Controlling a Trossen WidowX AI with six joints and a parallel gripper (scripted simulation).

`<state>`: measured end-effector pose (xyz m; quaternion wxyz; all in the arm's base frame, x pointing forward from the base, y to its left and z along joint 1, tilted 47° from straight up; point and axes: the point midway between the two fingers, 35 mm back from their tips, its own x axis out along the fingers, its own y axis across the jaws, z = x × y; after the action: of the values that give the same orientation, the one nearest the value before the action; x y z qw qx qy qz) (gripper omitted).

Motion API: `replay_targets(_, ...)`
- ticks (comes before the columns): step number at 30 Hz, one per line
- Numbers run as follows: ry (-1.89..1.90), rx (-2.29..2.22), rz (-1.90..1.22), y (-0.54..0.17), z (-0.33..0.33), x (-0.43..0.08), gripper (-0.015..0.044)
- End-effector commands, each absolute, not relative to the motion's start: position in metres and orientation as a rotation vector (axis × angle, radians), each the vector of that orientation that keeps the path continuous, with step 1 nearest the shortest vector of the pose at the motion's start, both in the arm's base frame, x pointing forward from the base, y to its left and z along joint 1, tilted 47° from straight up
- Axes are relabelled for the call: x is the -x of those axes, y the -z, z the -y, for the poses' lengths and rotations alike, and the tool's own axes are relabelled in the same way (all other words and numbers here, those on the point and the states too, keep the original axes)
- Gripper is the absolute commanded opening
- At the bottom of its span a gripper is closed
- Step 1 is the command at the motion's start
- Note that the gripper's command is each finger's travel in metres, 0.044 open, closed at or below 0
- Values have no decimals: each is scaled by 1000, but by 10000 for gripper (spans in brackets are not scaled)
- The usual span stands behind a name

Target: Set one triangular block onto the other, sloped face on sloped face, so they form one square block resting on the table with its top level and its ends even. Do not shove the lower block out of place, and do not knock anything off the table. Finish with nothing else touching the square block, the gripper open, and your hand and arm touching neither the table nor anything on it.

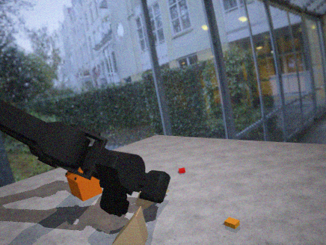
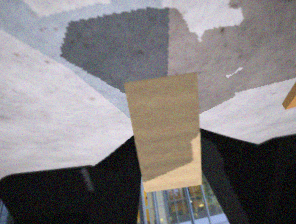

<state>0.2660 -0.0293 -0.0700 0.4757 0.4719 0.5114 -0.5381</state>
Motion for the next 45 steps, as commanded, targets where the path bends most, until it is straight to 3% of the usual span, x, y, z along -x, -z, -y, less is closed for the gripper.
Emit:
replay_targets(1, 1300, -1163, -1242, 55, 15, -273, 0)
replay_targets(23, 1293, -1135, -1252, 16, -27, -273, 0)
replay_targets(45, 957, -420, -1477, 25, -33, -267, 0)
